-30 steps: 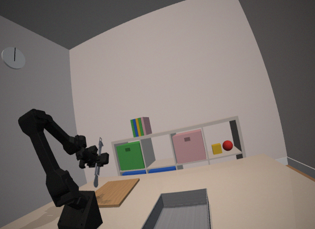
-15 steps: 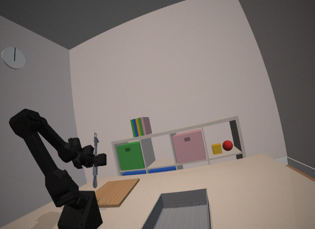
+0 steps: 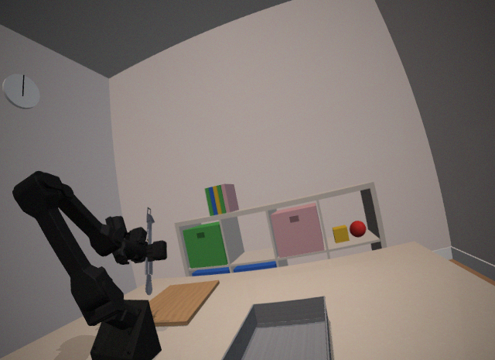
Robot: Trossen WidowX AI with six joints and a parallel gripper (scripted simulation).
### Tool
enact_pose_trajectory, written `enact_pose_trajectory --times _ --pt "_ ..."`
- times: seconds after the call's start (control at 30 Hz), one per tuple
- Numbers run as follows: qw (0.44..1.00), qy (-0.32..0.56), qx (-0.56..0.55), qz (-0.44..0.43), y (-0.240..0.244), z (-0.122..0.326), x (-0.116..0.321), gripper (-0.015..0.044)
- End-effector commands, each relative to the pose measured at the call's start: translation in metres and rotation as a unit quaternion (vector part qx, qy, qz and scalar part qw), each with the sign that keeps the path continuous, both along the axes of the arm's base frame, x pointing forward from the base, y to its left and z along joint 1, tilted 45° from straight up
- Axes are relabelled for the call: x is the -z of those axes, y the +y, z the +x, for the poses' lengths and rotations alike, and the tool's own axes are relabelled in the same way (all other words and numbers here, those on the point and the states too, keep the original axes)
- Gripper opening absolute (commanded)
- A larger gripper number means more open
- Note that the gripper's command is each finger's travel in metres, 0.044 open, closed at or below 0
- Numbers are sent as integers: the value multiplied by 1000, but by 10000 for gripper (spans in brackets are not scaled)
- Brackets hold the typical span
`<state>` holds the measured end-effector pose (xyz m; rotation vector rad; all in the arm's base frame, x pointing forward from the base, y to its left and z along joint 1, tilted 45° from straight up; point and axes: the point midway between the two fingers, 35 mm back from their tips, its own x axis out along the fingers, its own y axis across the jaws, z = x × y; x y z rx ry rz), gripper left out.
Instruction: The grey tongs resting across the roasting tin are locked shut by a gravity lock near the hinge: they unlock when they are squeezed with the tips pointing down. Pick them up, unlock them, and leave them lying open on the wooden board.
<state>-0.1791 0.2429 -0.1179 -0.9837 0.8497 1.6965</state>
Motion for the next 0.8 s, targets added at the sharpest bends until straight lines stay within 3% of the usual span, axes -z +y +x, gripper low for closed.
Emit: enact_pose_trajectory --times 0.0,0.77 --pt "1000 2 4 5 2 0 -1 -150" --pt "1000 -1 3 -1 3 -1 1 -150"
